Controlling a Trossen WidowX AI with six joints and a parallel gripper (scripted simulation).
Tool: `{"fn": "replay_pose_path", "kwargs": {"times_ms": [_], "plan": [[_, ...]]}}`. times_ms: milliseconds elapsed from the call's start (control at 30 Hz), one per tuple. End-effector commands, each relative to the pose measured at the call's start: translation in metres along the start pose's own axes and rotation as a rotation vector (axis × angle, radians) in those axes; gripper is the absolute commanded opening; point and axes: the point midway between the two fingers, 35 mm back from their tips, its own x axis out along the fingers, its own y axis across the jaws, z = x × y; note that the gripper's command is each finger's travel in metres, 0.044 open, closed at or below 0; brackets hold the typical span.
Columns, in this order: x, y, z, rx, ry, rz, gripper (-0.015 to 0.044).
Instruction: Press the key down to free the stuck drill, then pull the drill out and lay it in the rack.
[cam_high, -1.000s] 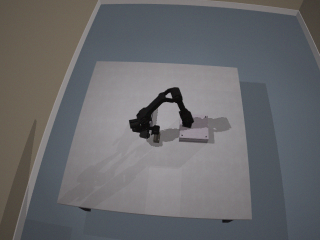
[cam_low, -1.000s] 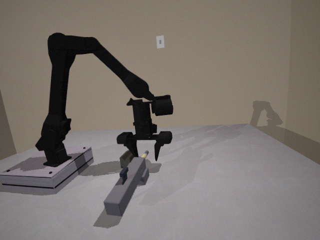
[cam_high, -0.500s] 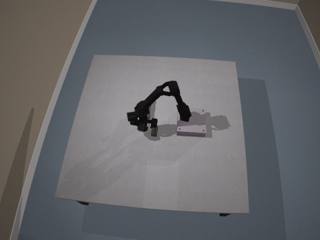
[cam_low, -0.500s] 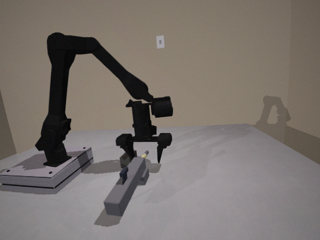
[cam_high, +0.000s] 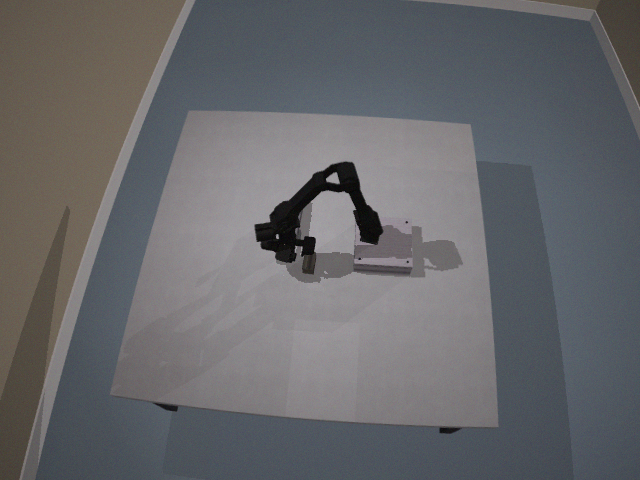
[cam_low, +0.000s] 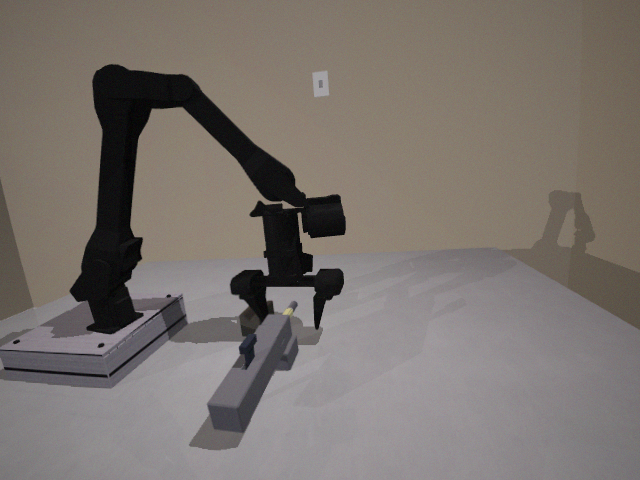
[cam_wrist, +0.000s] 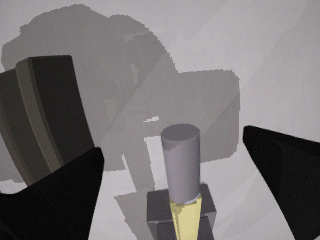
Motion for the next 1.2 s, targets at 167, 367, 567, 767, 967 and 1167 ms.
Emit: {"fn": "replay_pose_path", "kwargs": {"times_ms": [167, 367, 567, 767, 967, 1167], "plan": [[-0.0001, 0.0, 0.0002, 0.0, 0.0, 0.0, 0.0256], [-0.0001, 0.0, 0.0002, 0.0, 0.0, 0.0, 0.0099], [-0.0001, 0.0, 0.0002, 0.0, 0.0, 0.0, 0.0019], [-0.002, 0.0002, 0.0, -0.003, 0.003, -0.002, 0.0], [-0.0027, 0.0004, 0.0001, -0.003, 0.003, -0.002, 0.0], [-0.0032, 0.0005, 0.0001, -0.003, 0.003, -0.002, 0.0]]}}
